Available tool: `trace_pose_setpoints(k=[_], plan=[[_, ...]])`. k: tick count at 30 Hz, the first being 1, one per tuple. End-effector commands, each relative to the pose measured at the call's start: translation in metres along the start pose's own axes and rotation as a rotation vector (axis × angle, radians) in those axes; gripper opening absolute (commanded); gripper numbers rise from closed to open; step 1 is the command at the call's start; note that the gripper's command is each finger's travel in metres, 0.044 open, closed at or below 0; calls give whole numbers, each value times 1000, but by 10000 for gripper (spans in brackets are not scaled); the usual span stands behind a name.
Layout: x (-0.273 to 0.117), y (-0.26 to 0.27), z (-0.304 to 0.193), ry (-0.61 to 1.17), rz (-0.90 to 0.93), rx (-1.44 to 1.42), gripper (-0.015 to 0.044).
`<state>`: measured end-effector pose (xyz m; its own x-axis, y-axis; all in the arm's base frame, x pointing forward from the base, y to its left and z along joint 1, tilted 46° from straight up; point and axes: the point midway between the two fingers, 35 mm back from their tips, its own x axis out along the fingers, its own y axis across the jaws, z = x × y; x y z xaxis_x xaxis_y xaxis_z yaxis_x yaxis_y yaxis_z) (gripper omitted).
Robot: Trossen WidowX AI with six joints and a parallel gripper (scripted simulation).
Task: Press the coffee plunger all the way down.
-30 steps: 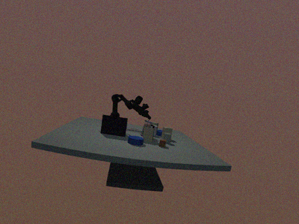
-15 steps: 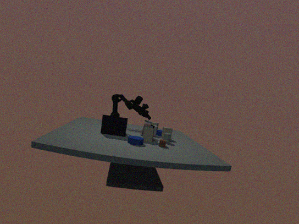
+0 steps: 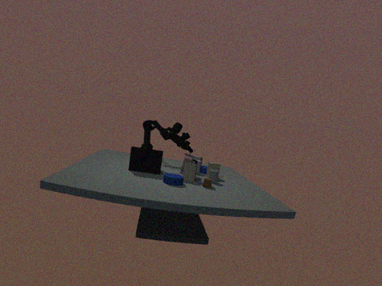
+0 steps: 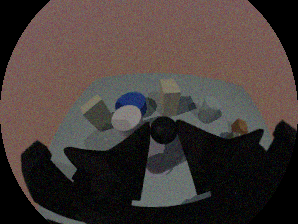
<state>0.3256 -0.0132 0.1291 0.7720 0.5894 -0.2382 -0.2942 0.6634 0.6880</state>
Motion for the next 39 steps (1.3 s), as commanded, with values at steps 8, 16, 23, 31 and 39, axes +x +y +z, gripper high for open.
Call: trace_pose_setpoints(k=[8,16,23,31,39], plan=[[0,0,0,0,0,0,145],[0,0,0,0,0,0,355],[0,0,1,1,0,-1,440],[-35,0,40,21,-8,8,440],[-57,9,58,16,2,16,440]])
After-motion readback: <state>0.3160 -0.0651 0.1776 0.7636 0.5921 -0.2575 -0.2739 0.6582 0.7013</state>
